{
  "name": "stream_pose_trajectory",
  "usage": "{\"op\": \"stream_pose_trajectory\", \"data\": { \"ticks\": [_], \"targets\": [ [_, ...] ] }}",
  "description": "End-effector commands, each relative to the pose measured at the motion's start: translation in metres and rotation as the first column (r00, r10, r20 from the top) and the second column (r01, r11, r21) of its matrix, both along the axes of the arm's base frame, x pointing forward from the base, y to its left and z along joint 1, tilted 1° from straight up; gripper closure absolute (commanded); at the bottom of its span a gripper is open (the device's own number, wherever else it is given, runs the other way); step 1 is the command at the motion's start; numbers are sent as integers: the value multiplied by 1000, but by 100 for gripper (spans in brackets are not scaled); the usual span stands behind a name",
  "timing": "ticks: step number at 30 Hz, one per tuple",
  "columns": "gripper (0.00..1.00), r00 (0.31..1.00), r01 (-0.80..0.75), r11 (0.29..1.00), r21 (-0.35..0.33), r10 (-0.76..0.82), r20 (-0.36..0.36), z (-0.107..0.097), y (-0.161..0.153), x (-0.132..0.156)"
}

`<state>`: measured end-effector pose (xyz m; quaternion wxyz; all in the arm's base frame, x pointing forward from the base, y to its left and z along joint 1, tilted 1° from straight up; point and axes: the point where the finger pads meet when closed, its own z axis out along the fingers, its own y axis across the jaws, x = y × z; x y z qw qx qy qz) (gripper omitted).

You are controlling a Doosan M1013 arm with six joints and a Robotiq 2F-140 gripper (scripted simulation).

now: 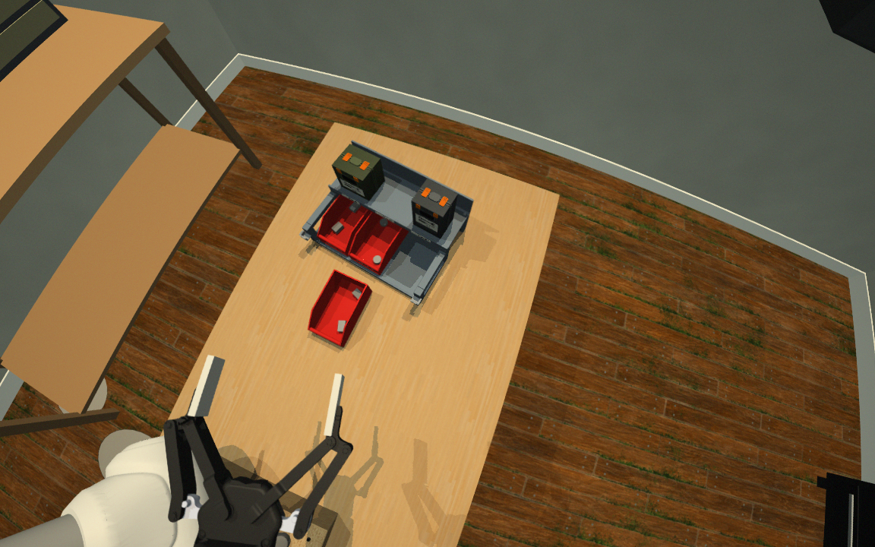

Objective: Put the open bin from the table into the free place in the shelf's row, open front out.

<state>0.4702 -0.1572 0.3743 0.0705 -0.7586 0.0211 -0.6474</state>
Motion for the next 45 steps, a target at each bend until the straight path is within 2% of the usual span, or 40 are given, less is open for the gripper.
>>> {"op": "stream_pose_trajectory", "data": {
  "ticks": [1, 11, 13, 26, 45],
  "targets": [
    [0, 1000, 1, 1000, -14, -1, -24, -15, -2, -5],
    [0, 994, -4, 998, -59, -3, -105, -65, -7, -22],
    [0, 994, -4, 998, -59, -3, -105, -65, -7, -22],
    [0, 982, -22, 995, -98, 3, -187, -114, -6, -44],
    [0, 968, -47, 991, -123, 15, -250, -152, -2, -63]
  ]
}}
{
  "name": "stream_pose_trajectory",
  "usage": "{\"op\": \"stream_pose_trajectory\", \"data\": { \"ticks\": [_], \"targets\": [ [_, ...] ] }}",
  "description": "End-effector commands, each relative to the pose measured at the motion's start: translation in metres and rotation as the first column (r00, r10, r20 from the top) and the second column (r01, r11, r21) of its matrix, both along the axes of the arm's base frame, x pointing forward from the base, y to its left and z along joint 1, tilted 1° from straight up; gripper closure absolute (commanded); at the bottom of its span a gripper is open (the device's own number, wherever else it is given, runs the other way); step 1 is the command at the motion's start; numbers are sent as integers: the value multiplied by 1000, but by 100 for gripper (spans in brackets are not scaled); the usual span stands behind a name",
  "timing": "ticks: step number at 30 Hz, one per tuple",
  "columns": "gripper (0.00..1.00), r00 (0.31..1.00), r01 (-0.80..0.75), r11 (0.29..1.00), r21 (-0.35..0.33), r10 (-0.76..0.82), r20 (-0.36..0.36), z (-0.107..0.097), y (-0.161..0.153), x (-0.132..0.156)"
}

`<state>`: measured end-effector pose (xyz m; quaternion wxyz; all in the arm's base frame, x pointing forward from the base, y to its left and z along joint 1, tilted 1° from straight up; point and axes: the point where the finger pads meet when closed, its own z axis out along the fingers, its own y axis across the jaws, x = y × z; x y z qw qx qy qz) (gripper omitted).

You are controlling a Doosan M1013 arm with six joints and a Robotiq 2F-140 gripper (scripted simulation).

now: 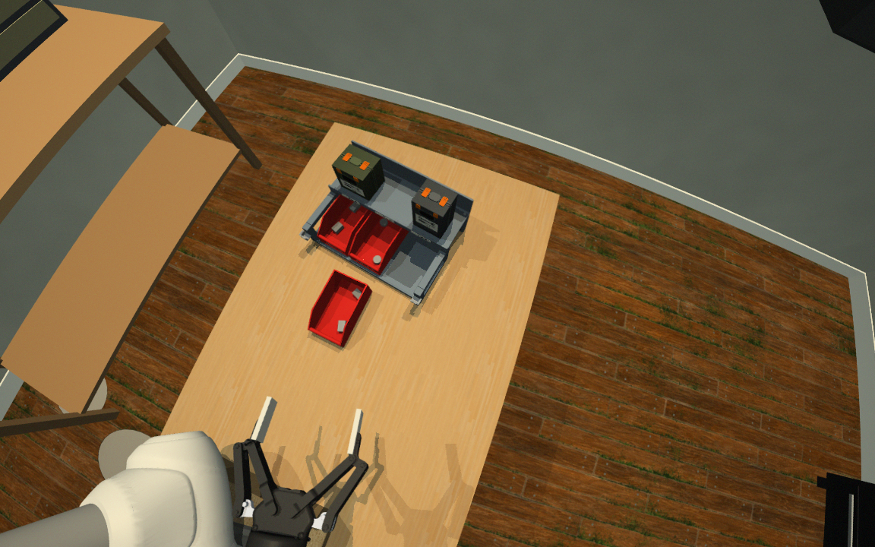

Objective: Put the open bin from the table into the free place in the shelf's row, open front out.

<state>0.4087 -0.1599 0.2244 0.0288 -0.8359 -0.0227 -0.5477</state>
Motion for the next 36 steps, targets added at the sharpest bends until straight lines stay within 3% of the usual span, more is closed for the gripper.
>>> {"op": "stream_pose_trajectory", "data": {
  "ticks": [1, 14, 36],
  "targets": [
    [0, 1000, -1, 1000, -1, 1, -3, -2, 0, -1],
    [0, 1000, -7, 1000, -8, 7, -21, -12, 2, -7],
    [0, 1000, -8, 1000, -9, 7, -21, -13, 2, -7]
  ]
}}
